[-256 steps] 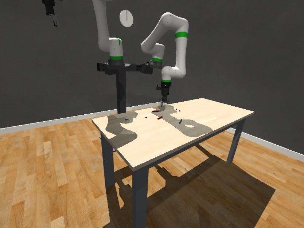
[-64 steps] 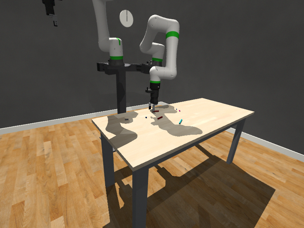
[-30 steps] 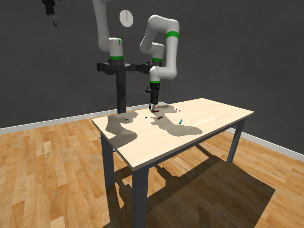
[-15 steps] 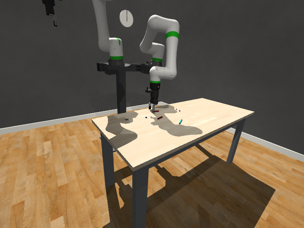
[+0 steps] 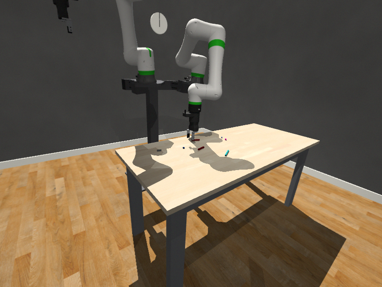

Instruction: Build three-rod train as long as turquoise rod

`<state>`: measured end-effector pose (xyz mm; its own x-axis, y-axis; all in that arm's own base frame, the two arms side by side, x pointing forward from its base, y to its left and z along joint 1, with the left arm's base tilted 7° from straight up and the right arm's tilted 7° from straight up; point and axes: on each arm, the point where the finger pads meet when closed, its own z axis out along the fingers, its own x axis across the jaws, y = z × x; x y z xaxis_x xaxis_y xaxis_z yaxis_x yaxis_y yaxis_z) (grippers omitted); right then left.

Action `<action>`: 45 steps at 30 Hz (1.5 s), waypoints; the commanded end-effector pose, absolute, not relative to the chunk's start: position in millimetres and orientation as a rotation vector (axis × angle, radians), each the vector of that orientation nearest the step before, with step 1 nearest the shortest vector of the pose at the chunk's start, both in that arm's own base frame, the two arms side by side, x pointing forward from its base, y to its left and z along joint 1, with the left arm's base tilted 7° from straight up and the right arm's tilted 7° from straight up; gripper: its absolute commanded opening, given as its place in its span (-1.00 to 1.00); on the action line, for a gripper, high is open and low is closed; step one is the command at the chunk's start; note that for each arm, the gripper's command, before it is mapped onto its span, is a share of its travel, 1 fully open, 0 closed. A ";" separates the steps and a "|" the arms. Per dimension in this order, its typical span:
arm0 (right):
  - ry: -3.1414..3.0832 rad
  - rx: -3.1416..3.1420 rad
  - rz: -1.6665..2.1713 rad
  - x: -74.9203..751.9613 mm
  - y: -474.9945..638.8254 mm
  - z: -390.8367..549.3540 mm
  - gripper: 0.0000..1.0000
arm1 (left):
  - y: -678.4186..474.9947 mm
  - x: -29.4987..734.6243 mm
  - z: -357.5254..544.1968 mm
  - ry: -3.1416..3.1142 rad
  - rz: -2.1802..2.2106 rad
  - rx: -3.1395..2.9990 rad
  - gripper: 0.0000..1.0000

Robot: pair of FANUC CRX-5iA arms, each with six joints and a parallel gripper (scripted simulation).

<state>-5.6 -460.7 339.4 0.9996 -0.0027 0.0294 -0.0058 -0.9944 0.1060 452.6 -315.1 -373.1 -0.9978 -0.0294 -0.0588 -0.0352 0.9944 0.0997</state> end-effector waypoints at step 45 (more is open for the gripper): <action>-0.007 3.033 0.044 -5.8 -460.9 340.3 1.00 | -474.5 458.0 -387.0 2.902 0.177 1.147 1.00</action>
